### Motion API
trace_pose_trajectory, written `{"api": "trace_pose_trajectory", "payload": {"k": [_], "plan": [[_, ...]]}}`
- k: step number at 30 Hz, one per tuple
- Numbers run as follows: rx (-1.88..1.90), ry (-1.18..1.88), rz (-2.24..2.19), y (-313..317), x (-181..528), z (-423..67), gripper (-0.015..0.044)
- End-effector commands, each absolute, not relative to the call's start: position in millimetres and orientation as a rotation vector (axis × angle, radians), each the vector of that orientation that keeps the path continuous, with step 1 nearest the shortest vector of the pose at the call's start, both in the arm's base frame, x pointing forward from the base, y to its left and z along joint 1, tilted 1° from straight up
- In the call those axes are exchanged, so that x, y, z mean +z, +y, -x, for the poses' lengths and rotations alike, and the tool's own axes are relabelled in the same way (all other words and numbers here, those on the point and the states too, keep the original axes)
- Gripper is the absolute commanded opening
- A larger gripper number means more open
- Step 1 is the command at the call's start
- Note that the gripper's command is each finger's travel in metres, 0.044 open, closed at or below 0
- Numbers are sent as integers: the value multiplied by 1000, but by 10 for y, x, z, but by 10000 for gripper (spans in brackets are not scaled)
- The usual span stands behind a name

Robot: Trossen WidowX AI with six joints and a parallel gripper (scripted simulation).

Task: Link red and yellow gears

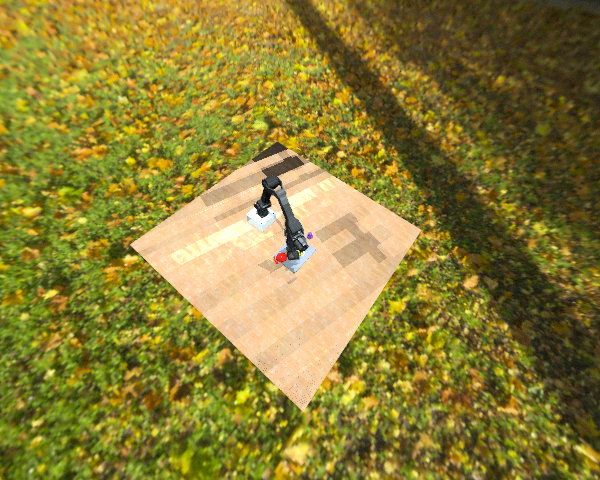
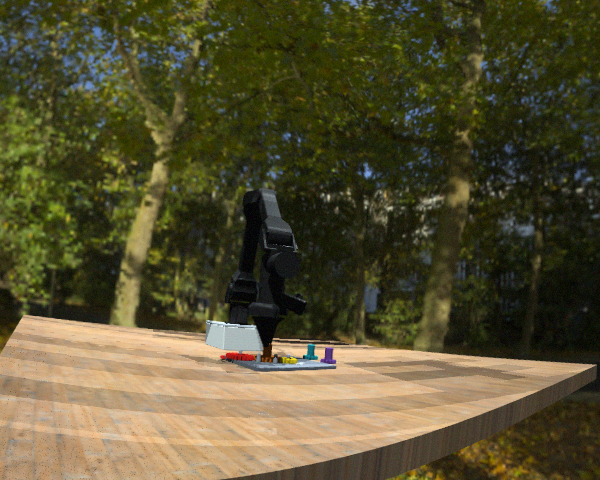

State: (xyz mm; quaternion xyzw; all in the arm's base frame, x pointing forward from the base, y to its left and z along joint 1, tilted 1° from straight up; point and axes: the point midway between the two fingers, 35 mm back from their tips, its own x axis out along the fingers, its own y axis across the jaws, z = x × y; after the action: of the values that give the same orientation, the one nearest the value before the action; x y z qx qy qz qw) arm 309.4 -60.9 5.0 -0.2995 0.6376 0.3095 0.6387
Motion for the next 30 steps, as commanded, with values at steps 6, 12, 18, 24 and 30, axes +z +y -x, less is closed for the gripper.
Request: {"api": "trace_pose_trajectory", "payload": {"k": [6, 12, 18, 24, 30], "plan": [[661, 1454, 657, -615, 499, -3119, 140], [674, 1454, 663, -610, 882, -3077, 271], [674, 1454, 663, -610, 910, -3072, 429], [674, 1454, 663, -610, 910, -3072, 440], [674, 1454, 663, -610, 910, -3072, 440]]}}
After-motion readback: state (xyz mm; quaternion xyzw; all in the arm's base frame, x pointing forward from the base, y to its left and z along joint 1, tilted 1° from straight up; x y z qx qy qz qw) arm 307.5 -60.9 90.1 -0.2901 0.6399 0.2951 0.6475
